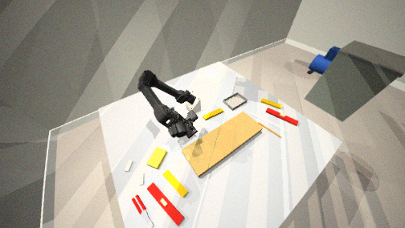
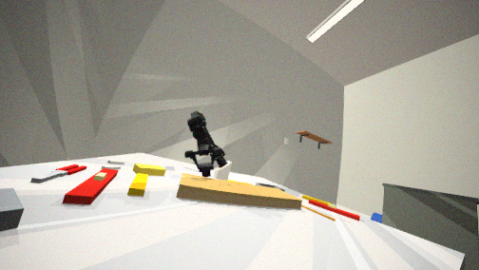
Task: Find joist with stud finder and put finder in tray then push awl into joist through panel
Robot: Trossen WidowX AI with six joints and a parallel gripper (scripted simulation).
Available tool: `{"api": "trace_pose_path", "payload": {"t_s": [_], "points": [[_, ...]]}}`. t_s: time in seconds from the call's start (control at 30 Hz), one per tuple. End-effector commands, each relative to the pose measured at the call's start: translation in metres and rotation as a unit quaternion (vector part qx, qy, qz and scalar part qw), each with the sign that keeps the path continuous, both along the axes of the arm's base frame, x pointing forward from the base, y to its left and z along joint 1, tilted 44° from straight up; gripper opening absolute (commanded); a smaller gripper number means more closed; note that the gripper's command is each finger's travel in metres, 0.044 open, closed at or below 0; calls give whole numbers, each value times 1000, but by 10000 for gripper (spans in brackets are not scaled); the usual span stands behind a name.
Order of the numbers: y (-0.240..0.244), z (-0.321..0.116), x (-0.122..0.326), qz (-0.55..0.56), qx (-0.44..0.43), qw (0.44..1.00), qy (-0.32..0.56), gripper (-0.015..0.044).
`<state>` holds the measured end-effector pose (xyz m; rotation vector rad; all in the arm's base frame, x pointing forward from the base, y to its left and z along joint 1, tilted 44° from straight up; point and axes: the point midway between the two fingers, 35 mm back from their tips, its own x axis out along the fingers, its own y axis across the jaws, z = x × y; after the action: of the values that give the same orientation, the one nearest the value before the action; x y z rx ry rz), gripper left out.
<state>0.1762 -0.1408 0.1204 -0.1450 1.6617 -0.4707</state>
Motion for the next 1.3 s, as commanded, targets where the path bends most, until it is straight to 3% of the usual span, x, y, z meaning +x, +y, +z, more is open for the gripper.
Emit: {"api": "trace_pose_path", "payload": {"t_s": [0.0, 1.27], "points": [[0, 1, 1, 3, 17, 1000, -3, 0], [-6, 4, 0, 7, 135, 990, -29, 0]]}}
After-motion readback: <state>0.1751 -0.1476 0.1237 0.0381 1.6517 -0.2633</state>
